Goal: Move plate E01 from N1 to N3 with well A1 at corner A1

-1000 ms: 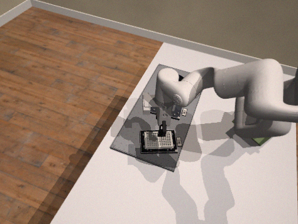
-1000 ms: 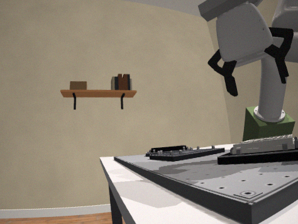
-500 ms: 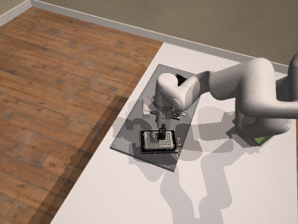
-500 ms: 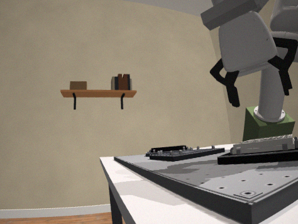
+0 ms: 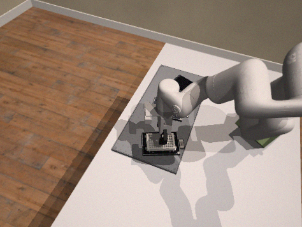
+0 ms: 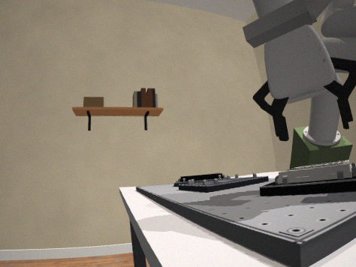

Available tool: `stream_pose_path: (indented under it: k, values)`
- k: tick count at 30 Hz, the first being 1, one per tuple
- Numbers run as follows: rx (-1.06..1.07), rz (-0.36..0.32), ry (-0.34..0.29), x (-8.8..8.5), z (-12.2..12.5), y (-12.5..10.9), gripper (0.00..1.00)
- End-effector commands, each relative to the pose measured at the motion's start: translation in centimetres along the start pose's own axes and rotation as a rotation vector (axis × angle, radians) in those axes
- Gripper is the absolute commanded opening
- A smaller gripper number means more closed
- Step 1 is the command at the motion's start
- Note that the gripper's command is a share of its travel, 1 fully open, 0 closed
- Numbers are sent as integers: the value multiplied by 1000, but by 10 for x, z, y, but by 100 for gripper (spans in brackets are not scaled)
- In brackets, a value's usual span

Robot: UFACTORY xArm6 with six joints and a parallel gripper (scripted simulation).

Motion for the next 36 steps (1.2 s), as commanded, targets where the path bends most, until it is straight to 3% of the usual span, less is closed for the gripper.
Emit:
stream_pose_path:
  k: [1, 16, 36]
  values:
    - [-1, 3, 0, 7, 0, 1, 100]
    - [-1, 3, 0, 29, 0, 1, 100]
    - [-1, 3, 0, 33, 0, 1, 100]
Point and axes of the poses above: the point where the finger pads meet when closed, its own x axis out along the fingers, its own z axis across the jaws, y = z × x, the point moved 6 cm from there along -x, back along the fingers, and after that the axes turned 2 degrees about -x, right-handed, at the moved point
